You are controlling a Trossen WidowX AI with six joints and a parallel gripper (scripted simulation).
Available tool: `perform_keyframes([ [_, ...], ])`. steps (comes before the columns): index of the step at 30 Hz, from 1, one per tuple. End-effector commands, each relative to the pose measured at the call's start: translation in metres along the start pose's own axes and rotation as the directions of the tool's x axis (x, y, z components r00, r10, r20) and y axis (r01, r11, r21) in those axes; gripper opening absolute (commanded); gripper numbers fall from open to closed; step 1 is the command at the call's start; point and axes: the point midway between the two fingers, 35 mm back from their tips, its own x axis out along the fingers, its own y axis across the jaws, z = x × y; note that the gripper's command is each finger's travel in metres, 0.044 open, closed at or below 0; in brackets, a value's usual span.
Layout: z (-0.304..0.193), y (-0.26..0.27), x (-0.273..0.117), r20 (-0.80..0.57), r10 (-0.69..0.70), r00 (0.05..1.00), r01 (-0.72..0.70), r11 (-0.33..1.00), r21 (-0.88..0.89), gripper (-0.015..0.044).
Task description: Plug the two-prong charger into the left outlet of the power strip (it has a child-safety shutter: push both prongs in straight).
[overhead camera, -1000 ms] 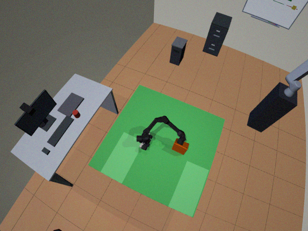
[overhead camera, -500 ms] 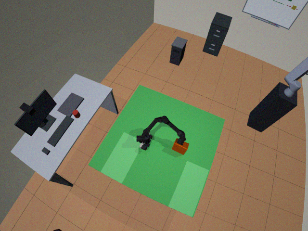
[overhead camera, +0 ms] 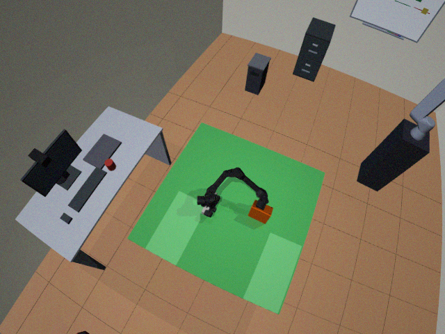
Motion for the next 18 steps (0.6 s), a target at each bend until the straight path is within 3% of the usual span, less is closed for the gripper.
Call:
perform_keyframes([
  [1, -0.0002, 0.0001, 0.0, 0.003, 0.001, 1.0, -0.001, 1.0, 0.002, 0.044],
  [18, -0.0045, 0.0004, 0.0005, 0.011, 0.002, 1.0, -0.002, 1.0, 0.009, 0.044],
])
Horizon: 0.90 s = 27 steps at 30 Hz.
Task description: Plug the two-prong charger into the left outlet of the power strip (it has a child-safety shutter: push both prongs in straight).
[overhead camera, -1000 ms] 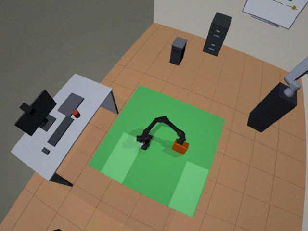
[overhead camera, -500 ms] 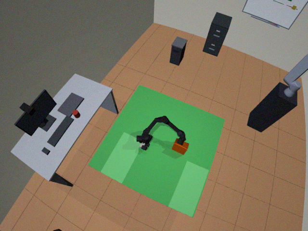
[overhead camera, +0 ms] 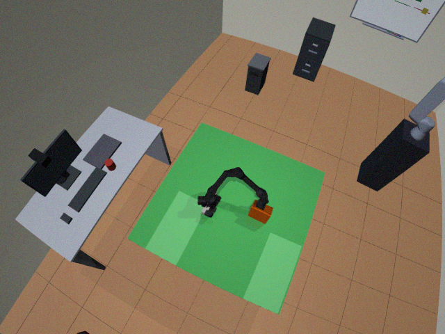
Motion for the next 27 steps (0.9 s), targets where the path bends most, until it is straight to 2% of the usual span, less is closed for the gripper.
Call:
perform_keyframes([
  [1, -0.001, 0.0004, -0.0006, 0.006, 0.0, 1.0, 0.0, 1.0, 0.005, 0.044],
  [27, -0.0078, 0.0005, 0.0, 0.018, 0.001, 1.0, -0.001, 1.0, 0.015, 0.044],
])
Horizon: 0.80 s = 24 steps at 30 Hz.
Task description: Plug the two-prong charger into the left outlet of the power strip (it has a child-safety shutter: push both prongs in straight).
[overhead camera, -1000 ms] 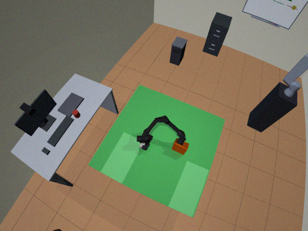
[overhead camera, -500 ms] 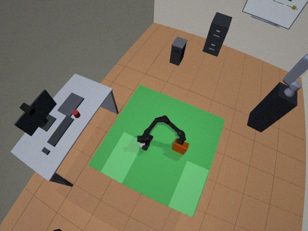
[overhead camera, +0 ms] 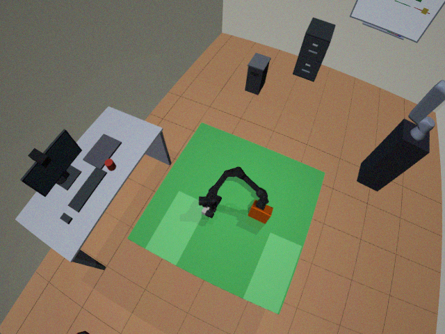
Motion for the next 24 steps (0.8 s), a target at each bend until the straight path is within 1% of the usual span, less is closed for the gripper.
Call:
perform_keyframes([
  [1, -0.001, 0.0, -0.001, 0.005, -0.002, 1.0, 0.002, 1.0, 0.004, 0.044],
  [24, -0.025, 0.002, 0.002, 0.006, -0.001, 1.0, 0.001, 1.0, 0.003, 0.044],
])
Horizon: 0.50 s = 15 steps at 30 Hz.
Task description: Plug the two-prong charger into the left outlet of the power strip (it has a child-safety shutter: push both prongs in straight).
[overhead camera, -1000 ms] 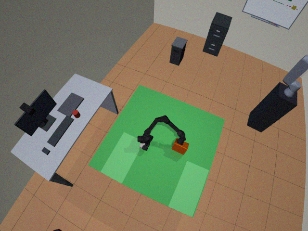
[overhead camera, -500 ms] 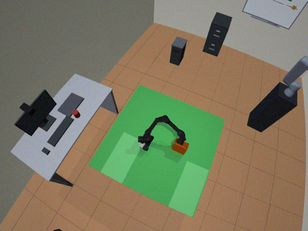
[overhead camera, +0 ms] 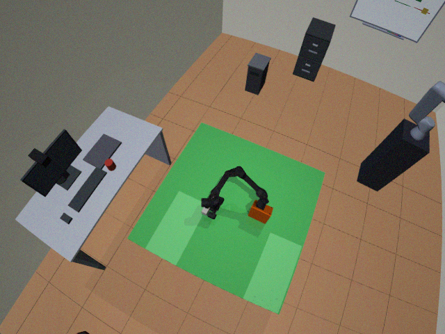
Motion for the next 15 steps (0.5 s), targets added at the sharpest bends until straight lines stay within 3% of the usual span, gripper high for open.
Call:
perform_keyframes([
  [1, -0.004, 0.001, -0.001, 0.004, 0.004, 1.0, -0.004, 1.0, 0.003, 0.044],
  [15, -0.02, 0.001, 0.0, 0.004, 0.004, 1.0, -0.004, 1.0, 0.003, 0.044],
])
